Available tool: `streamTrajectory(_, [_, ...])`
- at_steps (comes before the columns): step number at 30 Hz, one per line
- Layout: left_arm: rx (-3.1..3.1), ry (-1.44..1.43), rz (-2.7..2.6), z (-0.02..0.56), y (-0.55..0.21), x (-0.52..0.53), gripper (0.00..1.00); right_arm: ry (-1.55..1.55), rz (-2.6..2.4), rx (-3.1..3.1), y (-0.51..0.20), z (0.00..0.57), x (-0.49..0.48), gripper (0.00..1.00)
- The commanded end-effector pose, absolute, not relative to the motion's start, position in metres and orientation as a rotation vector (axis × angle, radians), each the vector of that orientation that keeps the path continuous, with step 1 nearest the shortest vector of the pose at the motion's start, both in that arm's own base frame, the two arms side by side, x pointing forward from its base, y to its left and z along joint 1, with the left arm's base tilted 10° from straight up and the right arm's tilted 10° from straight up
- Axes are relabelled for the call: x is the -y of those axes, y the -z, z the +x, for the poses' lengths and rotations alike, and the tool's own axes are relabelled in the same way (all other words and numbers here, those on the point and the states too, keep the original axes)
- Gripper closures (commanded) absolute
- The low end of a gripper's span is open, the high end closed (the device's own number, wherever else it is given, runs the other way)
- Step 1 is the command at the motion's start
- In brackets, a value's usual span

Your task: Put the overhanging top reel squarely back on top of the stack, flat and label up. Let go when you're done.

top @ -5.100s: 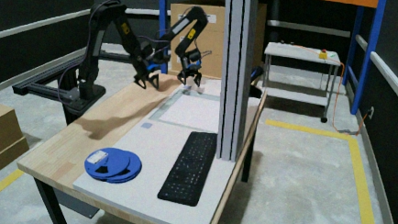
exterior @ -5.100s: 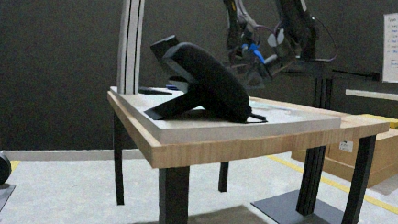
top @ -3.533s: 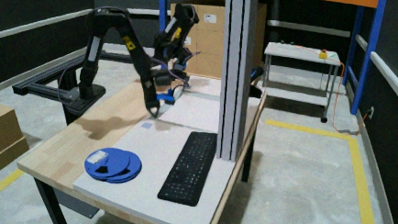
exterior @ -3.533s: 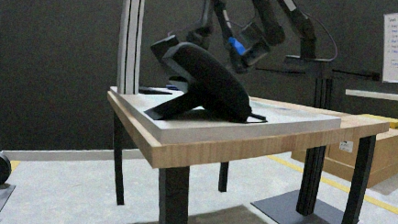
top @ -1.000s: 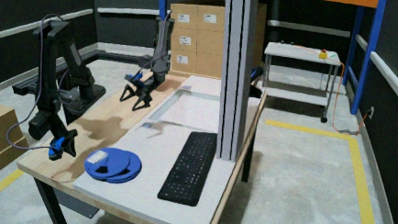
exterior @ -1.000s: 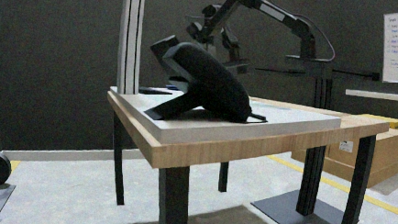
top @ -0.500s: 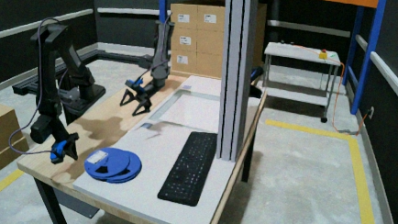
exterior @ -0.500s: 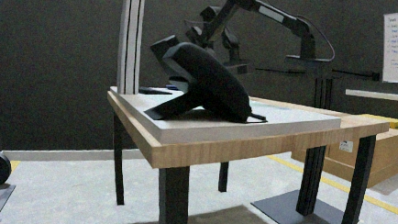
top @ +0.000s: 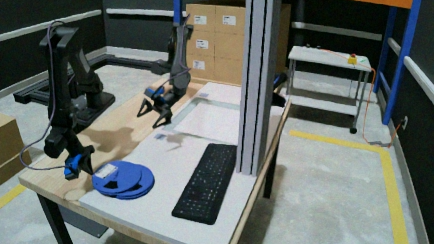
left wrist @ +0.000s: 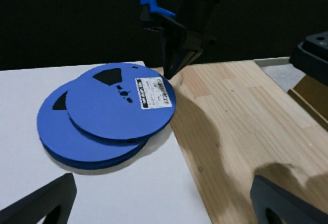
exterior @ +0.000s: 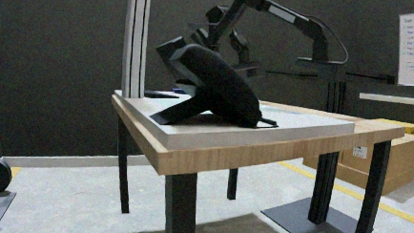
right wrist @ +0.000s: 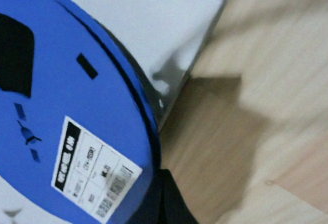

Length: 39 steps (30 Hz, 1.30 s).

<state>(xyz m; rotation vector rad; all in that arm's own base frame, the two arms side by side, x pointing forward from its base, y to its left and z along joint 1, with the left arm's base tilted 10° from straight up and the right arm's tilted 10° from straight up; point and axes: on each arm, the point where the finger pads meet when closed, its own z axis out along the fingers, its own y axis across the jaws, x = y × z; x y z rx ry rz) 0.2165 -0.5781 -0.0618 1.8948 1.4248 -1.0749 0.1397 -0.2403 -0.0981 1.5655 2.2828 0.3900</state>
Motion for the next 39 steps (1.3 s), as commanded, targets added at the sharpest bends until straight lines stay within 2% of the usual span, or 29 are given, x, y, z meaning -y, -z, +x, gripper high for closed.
streamTrajectory(1, [-1.351, 1.075, 1.842, 0.224, 0.016, 0.589, 0.0, -0.338, 1.556, -2.247, 0.088, 0.146, 0.25, 1.0])
streamTrajectory(23, [-1.415, 1.086, 1.777, 0.248, 0.012, 0.568, 0.0, -0.345, 1.552, -2.241, 0.084, 0.186, 0.237, 1.0])
streamTrajectory(39, [-1.406, 1.095, 1.784, 0.244, 0.01, 0.57, 0.0, -0.365, 1.547, -2.248, 0.08, 0.182, 0.231, 1.0])
